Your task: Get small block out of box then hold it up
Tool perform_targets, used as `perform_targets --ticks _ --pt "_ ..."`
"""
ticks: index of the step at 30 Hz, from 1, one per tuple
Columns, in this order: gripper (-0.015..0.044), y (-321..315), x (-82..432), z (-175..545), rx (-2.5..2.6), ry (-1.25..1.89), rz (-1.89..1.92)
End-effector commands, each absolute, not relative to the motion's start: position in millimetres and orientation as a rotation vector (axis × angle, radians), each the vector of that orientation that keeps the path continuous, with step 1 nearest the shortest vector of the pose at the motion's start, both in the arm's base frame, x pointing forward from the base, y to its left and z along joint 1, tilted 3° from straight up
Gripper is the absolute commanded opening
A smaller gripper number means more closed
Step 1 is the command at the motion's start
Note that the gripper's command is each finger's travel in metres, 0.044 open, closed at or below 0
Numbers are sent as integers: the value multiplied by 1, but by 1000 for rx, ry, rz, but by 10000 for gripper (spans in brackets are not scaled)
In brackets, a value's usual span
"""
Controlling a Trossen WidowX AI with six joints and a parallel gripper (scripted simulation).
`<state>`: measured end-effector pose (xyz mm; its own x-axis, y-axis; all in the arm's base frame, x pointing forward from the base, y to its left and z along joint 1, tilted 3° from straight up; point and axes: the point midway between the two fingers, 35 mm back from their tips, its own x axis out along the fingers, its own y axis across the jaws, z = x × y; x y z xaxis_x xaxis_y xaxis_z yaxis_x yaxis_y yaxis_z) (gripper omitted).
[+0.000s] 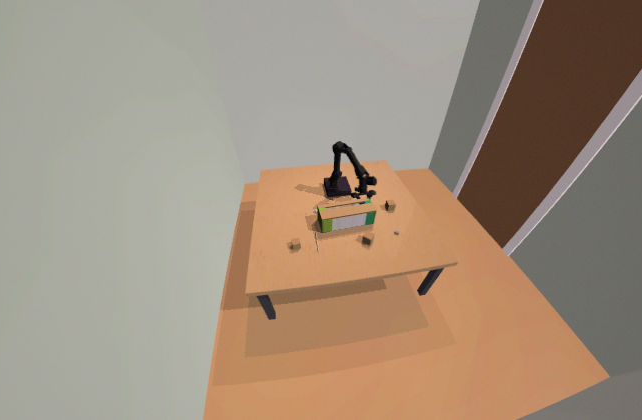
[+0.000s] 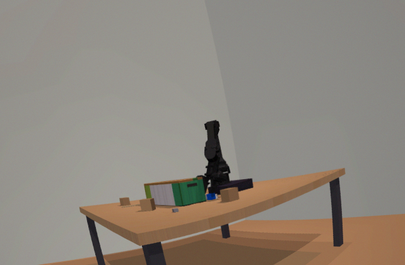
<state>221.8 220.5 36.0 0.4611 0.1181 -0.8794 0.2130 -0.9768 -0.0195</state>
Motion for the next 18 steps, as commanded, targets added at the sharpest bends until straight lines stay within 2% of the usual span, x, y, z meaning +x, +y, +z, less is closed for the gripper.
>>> perform_targets --ticks 1,16,18 --pt "285 221 222 29 2603 300 -1556" --pt "285 221 221 8 2603 300 -1556" --pt "233 221 221 8 2603 300 -1556"
